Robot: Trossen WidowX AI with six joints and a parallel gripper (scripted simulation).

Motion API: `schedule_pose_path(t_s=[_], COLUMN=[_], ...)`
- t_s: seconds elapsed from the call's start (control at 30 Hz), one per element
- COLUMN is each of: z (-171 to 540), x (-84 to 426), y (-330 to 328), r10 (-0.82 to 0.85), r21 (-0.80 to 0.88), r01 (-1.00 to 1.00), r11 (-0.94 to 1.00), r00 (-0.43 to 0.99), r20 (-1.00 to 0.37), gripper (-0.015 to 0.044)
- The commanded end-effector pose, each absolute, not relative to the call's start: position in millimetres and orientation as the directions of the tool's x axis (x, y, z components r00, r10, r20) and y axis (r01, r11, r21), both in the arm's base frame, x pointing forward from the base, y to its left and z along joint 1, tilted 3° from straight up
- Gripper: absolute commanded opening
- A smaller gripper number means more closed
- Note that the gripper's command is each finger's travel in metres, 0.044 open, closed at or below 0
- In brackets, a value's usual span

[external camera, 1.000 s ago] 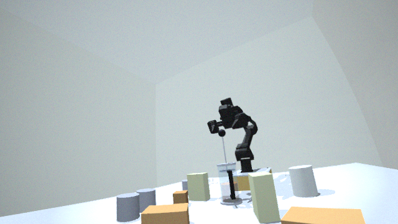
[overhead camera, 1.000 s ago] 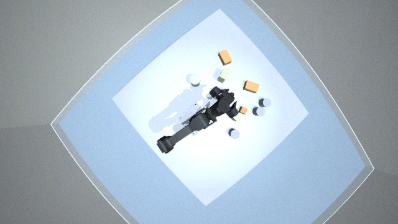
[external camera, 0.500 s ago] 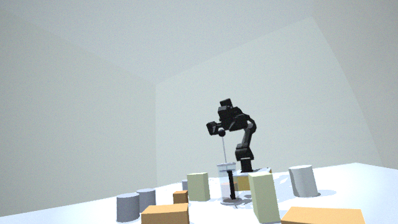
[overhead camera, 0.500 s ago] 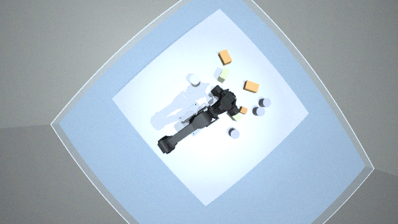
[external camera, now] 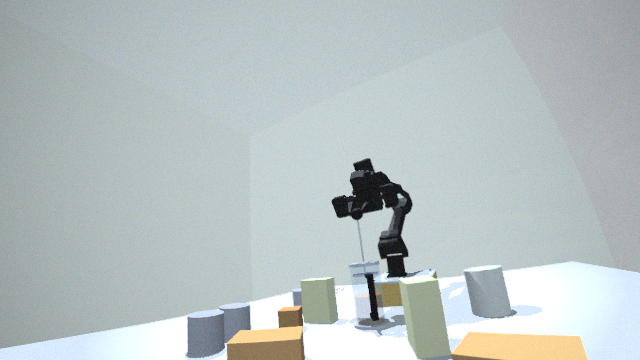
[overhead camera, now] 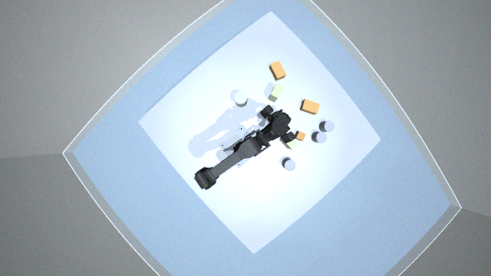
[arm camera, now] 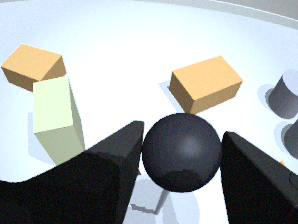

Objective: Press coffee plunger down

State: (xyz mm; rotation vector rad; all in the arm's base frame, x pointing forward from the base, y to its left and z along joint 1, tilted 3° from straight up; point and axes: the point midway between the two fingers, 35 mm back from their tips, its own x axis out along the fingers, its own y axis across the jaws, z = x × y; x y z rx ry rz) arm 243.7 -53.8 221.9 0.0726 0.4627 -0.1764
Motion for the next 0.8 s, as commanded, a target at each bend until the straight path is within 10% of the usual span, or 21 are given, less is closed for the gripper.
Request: schedule_pose_path(t_s=[0.0, 0.77], z=[221.7, 187.6], x=[244.2, 252.3], y=[-53.9, -54.7], r10=[-0.153, -0.153], r21=[0.032, 0.032], r01=[0.187, 0.187], r11=[0.982, 0.982], r00=[0.88, 0.88], r20=[-0.449, -0.449], gripper=[0.0124, 0.0124])
